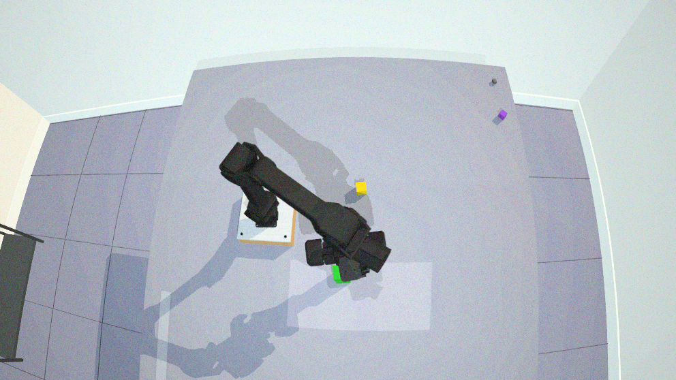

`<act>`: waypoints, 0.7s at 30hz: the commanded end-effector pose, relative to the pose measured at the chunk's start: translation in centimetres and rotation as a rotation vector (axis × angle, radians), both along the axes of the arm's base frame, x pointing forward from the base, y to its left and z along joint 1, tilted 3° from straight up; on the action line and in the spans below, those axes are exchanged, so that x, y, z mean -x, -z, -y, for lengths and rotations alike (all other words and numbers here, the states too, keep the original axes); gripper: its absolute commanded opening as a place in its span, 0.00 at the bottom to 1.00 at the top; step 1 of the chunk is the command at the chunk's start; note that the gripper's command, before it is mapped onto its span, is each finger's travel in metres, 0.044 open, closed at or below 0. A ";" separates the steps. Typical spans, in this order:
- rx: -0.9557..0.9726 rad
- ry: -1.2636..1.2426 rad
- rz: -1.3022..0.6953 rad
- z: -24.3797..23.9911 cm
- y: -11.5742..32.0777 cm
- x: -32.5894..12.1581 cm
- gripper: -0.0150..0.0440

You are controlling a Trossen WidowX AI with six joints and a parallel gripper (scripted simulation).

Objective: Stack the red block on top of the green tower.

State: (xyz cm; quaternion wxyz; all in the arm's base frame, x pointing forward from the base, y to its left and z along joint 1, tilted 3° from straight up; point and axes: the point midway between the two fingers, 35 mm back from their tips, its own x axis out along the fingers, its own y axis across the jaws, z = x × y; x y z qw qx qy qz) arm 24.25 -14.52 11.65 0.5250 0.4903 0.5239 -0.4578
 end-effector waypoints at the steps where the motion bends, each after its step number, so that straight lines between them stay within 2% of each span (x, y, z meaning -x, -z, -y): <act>1: 0.002 -0.001 -0.002 1.5 0.1 0.9 0.25; 7: 0.002 0.000 -0.003 3.3 0.2 2.3 0.25; 21: 0.002 0.000 -0.003 3.3 3.3 2.2 0.25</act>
